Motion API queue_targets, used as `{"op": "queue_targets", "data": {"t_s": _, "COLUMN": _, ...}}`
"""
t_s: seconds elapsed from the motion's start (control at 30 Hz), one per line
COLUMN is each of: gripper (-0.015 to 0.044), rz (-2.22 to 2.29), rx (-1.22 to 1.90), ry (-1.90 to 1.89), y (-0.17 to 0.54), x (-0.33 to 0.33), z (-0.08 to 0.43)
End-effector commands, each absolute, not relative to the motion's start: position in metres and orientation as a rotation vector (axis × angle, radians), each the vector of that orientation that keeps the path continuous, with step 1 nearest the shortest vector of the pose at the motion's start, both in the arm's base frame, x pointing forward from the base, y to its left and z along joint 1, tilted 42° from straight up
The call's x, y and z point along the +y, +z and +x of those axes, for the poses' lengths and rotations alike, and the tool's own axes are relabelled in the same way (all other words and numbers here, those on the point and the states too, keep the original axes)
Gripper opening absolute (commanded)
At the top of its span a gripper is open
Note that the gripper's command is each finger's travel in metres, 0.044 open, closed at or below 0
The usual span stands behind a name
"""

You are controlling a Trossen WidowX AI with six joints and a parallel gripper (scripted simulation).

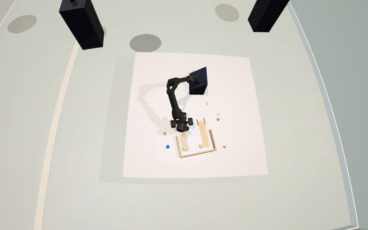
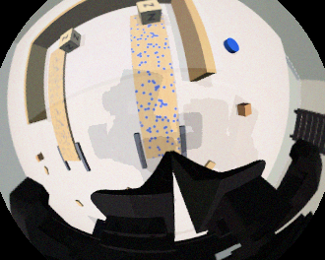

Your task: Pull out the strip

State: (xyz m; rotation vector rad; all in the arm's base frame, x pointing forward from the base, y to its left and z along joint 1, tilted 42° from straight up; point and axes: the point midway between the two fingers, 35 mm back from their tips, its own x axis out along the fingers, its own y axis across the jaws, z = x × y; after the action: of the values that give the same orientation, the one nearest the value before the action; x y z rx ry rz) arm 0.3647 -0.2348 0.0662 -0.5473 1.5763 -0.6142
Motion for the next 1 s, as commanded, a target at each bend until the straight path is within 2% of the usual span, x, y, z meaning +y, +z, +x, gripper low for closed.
{"op": "queue_targets", "data": {"t_s": 0.0, "gripper": 0.0000, "rz": -0.547, "rx": 1.598, "ry": -0.601, "y": 0.055, "x": -0.238, "z": 0.360}}
{"op": "queue_targets", "data": {"t_s": 0.97, "gripper": 0.0000, "rz": -0.549, "rx": 1.598, "ry": -0.603, "y": 0.027, "x": -0.264, "z": 0.357}}
